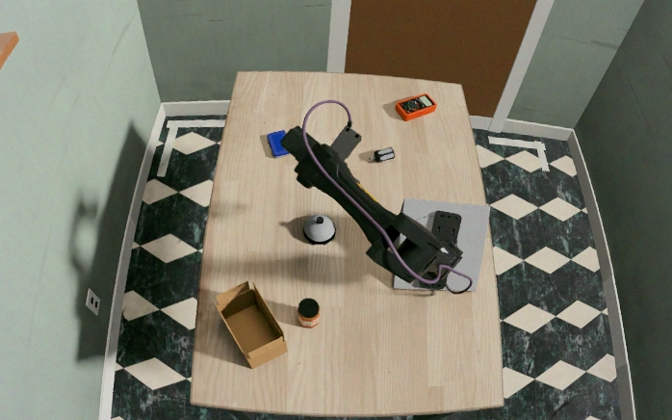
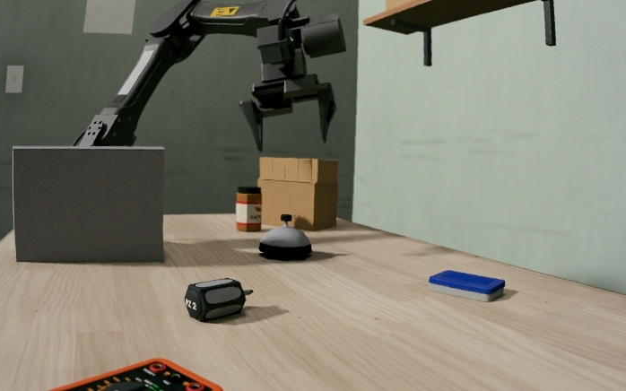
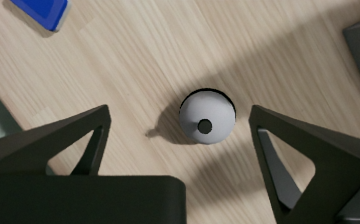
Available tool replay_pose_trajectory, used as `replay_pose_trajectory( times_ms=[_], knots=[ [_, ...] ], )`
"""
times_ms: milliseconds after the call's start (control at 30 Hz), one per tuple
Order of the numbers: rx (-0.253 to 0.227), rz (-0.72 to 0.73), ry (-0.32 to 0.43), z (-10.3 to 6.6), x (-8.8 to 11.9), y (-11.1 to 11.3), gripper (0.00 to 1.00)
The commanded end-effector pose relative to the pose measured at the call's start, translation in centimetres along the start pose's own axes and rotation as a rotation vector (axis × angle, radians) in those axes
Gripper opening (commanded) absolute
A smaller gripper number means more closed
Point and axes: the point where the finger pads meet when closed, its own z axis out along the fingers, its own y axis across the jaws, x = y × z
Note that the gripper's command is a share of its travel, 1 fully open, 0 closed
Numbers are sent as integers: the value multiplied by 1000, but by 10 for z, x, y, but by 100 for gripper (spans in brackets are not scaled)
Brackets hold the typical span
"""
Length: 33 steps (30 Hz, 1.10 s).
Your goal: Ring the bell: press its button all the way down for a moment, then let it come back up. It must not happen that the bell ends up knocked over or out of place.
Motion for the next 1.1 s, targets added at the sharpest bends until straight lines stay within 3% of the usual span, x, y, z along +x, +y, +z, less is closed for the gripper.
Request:
replay_pose_trajectory(
  times_ms=[0, 233, 500, 600, 800, 867, 1067],
  knots=[
    [-14, 1, -1, -4, -2, 2, 100],
    [6, -47, 19, -1, 0, 2, 100],
    [20, -338, 86, 2, 6, 1, 100],
    [20, -338, 86, 2, 6, 1, 100],
    [20, -621, 158, 6, 14, -3, 100],
    [20, -621, 158, 6, 14, -3, 100],
    [3, -862, 222, 8, 21, -5, 100]
  ],
)
